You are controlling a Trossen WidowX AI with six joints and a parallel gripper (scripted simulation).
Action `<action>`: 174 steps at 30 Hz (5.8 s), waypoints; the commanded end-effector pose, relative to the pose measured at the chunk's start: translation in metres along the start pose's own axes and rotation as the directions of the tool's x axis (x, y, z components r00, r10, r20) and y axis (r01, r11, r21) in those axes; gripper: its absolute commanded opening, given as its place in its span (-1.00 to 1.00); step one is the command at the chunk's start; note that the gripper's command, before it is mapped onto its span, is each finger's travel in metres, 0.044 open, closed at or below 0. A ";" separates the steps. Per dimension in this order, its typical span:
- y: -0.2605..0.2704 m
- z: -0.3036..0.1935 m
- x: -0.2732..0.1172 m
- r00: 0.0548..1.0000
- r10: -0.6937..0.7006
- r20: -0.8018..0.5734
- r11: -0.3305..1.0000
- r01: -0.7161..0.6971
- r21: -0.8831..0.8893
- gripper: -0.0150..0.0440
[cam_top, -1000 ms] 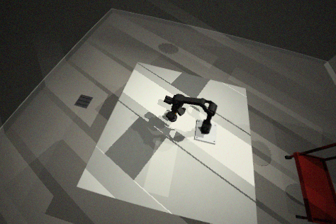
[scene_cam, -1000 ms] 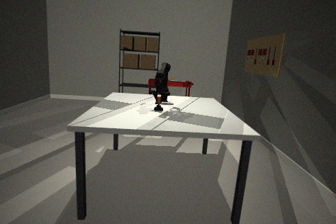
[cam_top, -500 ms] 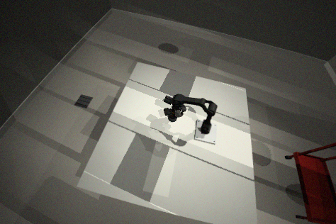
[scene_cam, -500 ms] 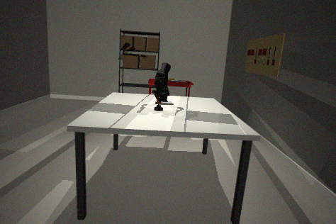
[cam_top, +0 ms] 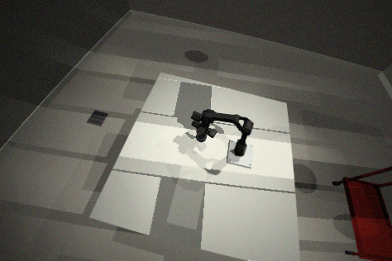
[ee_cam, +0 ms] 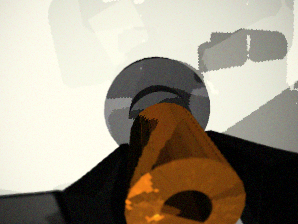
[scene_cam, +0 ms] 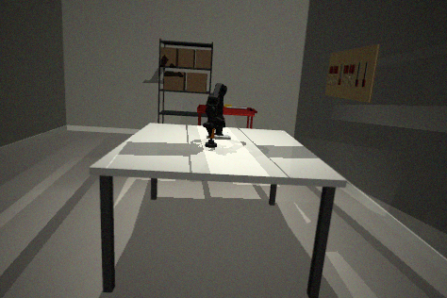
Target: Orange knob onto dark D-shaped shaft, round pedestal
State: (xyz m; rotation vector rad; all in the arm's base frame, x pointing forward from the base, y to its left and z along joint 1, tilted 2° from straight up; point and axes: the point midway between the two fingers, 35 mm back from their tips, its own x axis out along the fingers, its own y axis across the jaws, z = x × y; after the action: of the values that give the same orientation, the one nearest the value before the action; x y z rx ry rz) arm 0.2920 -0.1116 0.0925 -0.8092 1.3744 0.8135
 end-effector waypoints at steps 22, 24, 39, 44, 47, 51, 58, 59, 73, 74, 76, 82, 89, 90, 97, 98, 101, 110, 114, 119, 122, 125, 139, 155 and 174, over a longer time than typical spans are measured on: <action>0.003 0.001 0.002 1.000 -0.003 -0.001 0.201 0.002 0.980 -0.49; 0.003 0.000 0.001 1.000 -0.003 -0.001 0.201 0.002 0.980 -0.49; 0.000 0.000 0.000 1.000 -0.004 -0.001 0.201 0.002 0.980 -0.49; 0.001 0.000 0.001 1.000 -0.003 -0.001 0.201 0.002 0.980 -0.49; 0.001 0.000 0.001 1.000 -0.004 -0.001 0.201 0.002 0.980 -0.49; 0.001 0.000 0.002 1.000 -0.004 -0.001 0.201 0.002 0.980 -0.49; 0.001 0.000 0.000 1.000 -0.004 -0.001 0.077 0.002 0.997 -0.49; 0.001 0.000 -0.001 1.000 -0.004 -0.001 0.034 0.002 0.999 -0.49; 0.001 0.001 0.002 1.000 -0.003 -0.001 -0.007 0.001 1.000 -0.49; 0.001 0.001 0.002 1.000 -0.004 -0.001 -0.007 0.001 1.000 -0.49; 0.000 0.001 0.003 1.000 -0.004 -0.001 -0.007 0.001 1.000 -0.49; 0.000 0.000 0.003 1.000 -0.004 -0.001 -0.007 0.001 1.000 -0.49; 0.001 0.000 0.000 1.000 -0.003 -0.001 -0.007 0.001 1.000 -0.49; 0.002 0.000 0.000 1.000 -0.003 -0.001 -0.007 0.001 1.000 -0.49; 0.001 0.000 -0.003 1.000 -0.003 -0.001 -0.094 0.001 0.996 -0.49; 0.001 0.001 -0.003 1.000 -0.003 -0.001 -0.132 0.001 0.991 -0.49; 0.000 0.001 -0.002 1.000 -0.004 -0.001 -0.215 0.001 0.977 -0.49; 0.001 0.001 0.002 1.000 -0.004 -0.001 -0.215 0.001 0.977 -0.49; 0.000 0.001 0.002 1.000 -0.004 -0.001 -0.215 0.001 0.977 -0.49; 0.001 0.001 0.003 1.000 -0.004 -0.001 -0.215 0.001 0.977 -0.49; 0.001 0.001 0.002 1.000 -0.004 -0.001 -0.215 0.001 0.977 -0.49; 0.001 0.001 0.003 1.000 -0.003 -0.001 -0.215 0.001 0.977 -0.49; 0.001 0.001 -0.001 1.000 -0.003 -0.001 -0.215 0.001 0.977 -0.49; 0.001 0.001 0.001 1.000 -0.003 -0.001 -0.413 0.000 0.911 -0.49; 0.001 0.001 0.003 1.000 -0.003 -0.001 -0.413 0.000 0.911 -0.49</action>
State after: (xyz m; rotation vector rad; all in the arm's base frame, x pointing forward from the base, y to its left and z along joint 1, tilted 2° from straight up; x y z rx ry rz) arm 0.2915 -0.1100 0.0901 0.7625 1.4216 -0.7088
